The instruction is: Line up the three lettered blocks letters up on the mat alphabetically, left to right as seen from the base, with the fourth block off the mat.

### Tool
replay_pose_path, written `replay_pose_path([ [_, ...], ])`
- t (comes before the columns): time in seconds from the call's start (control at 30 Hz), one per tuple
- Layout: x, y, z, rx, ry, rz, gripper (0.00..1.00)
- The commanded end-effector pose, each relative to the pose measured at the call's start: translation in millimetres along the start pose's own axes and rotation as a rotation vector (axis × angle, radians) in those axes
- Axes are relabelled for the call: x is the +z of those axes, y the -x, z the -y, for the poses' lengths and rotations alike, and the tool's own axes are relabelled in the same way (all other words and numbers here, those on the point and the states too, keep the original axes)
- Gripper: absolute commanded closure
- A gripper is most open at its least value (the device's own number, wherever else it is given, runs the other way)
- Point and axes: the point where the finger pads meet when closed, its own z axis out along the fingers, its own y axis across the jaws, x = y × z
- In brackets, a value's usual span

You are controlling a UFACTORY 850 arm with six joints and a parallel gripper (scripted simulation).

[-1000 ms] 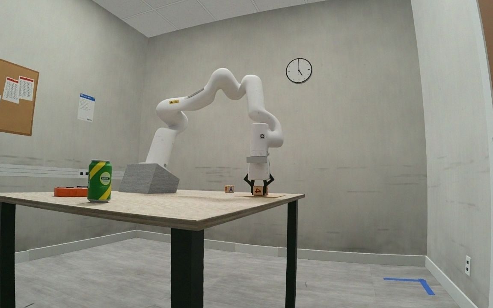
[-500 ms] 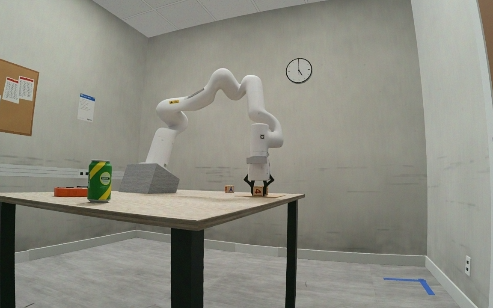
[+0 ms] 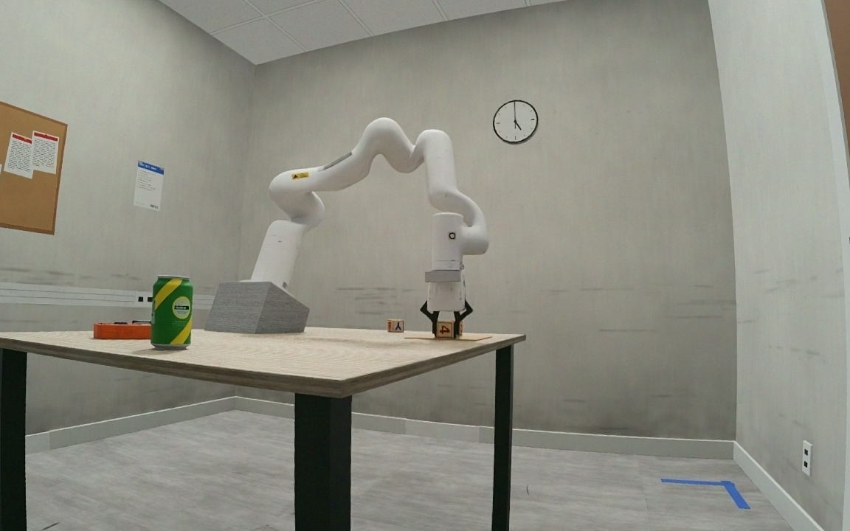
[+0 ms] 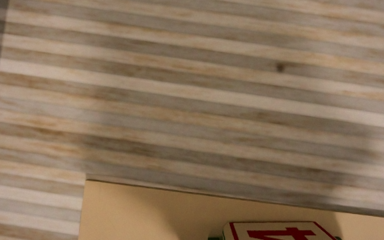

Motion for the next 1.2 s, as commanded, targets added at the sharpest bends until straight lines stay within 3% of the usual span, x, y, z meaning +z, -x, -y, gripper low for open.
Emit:
replay_pose_path([
  [0.0,-0.9,-0.2,1.1,0.0,-0.002,-0.001,0.56],
  [0.53,-0.9,-0.2,1.1,0.0,-0.002,-0.001,0.56],
  [1.03,-0.9,-0.2,1.1,0.0,-0.002,-0.001,0.35],
  [1.17,-0.9,-0.2,1.1,0.0,-0.002,-0.001,0.35],
])
